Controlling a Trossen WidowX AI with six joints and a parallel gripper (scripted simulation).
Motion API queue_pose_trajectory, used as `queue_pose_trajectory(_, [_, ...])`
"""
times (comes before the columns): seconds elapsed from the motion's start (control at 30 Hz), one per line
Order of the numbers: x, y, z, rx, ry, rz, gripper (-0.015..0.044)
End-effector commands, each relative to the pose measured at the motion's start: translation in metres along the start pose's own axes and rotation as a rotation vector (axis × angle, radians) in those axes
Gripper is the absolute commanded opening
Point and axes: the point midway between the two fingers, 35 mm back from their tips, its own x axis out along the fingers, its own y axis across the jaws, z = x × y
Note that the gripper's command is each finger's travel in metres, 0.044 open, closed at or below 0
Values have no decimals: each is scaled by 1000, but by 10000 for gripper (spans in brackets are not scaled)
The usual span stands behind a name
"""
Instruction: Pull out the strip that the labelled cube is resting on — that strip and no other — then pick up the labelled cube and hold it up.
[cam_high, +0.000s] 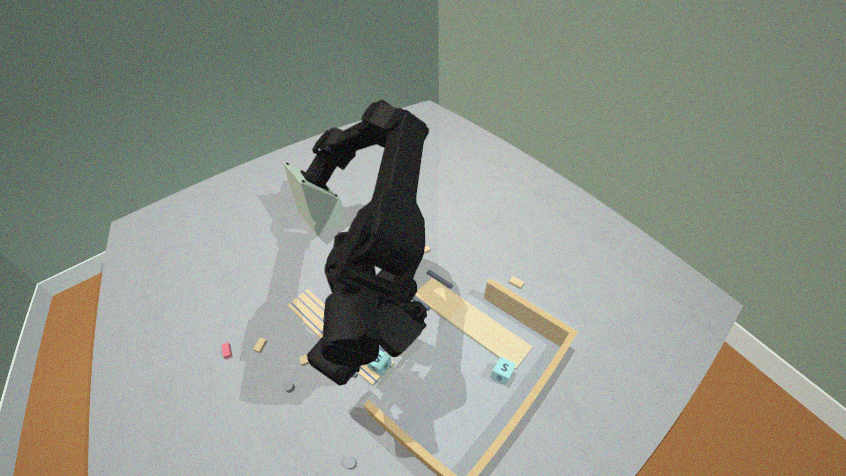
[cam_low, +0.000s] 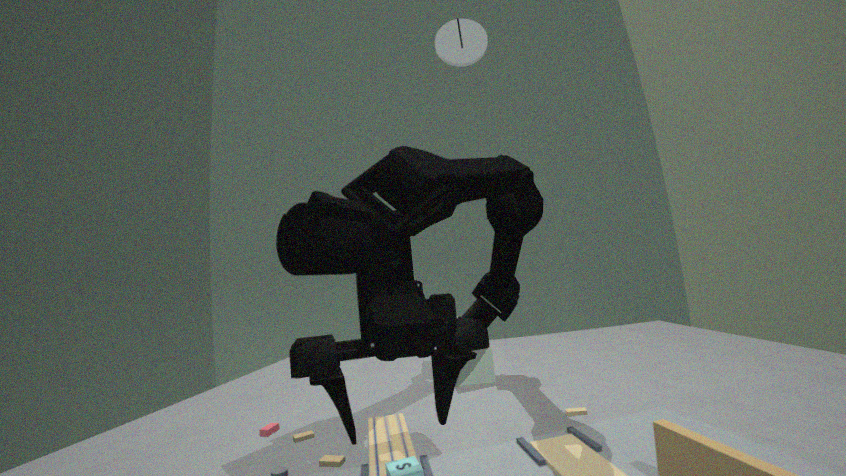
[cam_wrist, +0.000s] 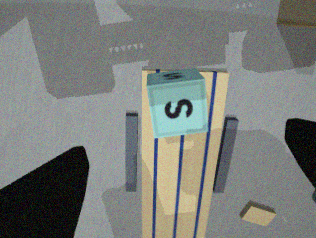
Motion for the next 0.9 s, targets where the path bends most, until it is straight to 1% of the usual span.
queue_pose_trajectory(0.0, [2,0,4,4,0,3,361])
queue_pose_trajectory(0.13, [9,0,5,4,0,3,256])
queue_pose_trajectory(0.17, [11,0,5,4,0,3,250])
queue_pose_trajectory(0.87, [45,0,5,3,-1,5,250])
